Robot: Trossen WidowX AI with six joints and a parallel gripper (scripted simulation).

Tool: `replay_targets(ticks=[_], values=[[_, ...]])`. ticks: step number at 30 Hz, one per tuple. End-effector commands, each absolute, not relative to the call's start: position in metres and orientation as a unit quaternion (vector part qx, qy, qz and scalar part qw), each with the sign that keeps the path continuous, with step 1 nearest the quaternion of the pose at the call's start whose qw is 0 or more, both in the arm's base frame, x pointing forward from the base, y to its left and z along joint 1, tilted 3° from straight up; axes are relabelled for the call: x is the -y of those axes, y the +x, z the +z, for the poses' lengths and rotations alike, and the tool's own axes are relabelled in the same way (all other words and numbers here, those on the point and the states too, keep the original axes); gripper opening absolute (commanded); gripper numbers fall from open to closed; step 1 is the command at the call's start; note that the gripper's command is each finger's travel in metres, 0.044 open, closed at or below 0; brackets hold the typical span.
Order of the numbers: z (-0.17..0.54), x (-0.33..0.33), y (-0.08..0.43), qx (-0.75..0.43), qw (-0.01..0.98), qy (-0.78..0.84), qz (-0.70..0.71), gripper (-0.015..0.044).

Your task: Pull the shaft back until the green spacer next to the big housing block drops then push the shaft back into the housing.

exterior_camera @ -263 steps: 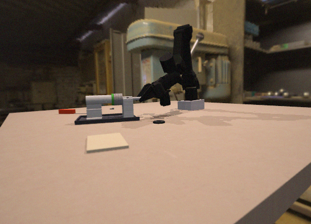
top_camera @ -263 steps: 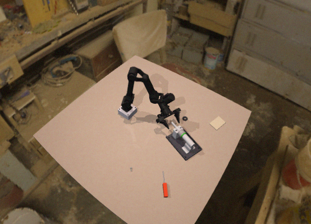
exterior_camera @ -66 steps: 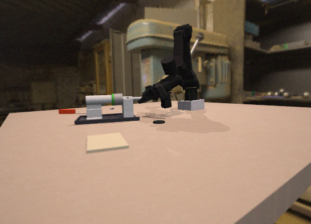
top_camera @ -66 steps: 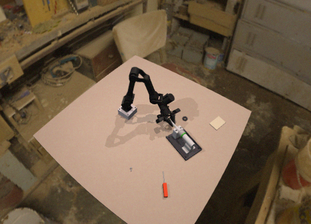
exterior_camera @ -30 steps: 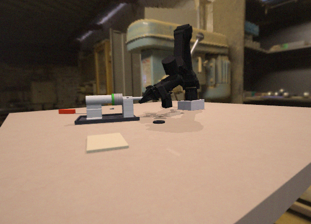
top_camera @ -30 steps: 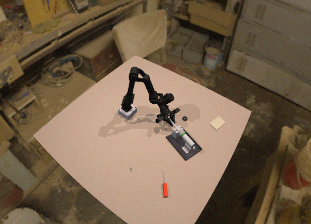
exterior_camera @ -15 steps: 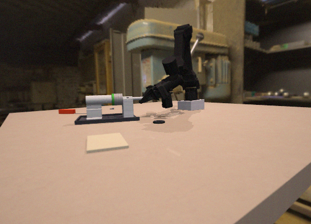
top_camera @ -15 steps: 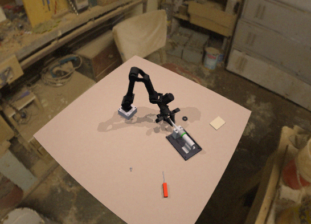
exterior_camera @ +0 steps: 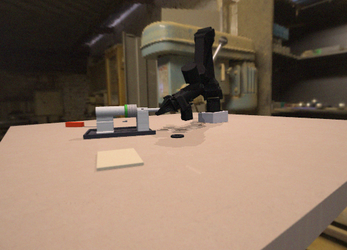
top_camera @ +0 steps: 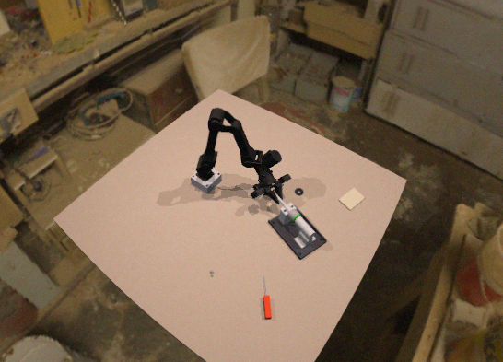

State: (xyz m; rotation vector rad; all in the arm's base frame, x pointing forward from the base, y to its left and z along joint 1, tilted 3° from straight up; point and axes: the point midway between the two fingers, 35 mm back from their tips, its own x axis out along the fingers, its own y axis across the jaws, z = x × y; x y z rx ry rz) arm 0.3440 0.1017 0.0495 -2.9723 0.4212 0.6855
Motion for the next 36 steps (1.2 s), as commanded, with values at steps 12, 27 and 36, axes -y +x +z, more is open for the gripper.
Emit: replay_targets(ticks=[12, 27, 36], values=[[0.0492, -0.1017, 0.3417, -0.137, 0.033, -0.965, 0.223, 0.0], [0.0491, -0.1021, 0.3405, -0.137, 0.033, -0.965, 0.223, 0.0], [0.049, -0.1023, 0.3397, -0.137, 0.033, -0.965, 0.223, 0.0]])
